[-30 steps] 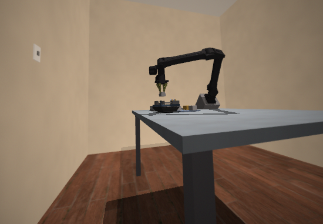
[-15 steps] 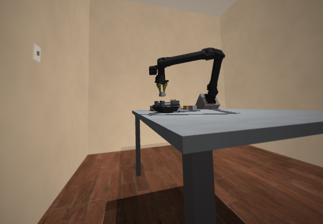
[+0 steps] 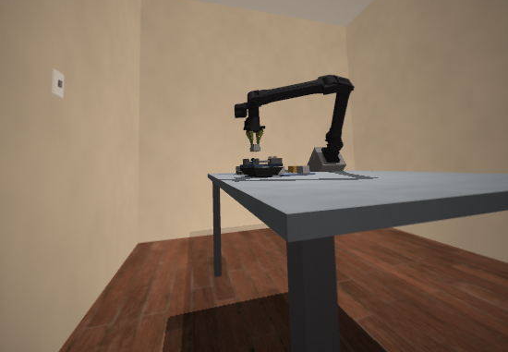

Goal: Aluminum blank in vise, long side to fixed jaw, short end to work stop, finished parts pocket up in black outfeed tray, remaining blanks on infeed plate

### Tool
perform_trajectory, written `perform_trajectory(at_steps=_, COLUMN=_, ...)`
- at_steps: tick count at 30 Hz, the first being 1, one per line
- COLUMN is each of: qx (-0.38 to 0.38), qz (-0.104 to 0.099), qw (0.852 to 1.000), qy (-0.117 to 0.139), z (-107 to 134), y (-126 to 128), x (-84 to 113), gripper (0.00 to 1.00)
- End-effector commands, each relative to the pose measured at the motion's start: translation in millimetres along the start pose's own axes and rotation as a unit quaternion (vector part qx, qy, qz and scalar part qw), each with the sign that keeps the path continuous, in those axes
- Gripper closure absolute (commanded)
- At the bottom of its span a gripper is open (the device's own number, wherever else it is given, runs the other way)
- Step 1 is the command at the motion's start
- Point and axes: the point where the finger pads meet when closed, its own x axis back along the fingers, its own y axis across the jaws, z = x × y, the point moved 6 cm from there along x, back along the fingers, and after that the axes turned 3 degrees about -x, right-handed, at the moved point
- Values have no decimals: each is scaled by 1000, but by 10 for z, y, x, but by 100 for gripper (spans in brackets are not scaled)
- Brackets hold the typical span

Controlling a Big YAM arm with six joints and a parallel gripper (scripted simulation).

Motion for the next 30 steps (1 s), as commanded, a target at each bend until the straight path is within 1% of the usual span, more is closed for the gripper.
perform_trajectory(at_steps=1, qx=5, qz=-21, qw=1000, qy=-6, z=-41, y=126, x=212, gripper=100)
perform_trajectory(at_steps=7, qx=7, qz=-23, qw=1000, qy=-6, z=-27, y=141, x=173, gripper=100)
perform_trajectory(at_steps=10, qx=7, qz=-18, qw=1000, qy=-5, z=-9, y=133, x=104, gripper=100)
perform_trajectory(at_steps=12, qx=7, qz=-18, qw=1000, qy=-5, z=-9, y=133, x=104, gripper=100)
perform_trajectory(at_steps=19, qx=3, qz=-5, qw=1000, qy=-2, z=1, y=72, x=-103, gripper=100)
perform_trajectory(at_steps=27, qx=1, qz=1, qw=1000, qy=0, z=-4, y=46, x=-276, gripper=100)
perform_trajectory(at_steps=30, qx=1, qz=1, qw=1000, qy=0, z=-2, y=44, x=-294, gripper=100)
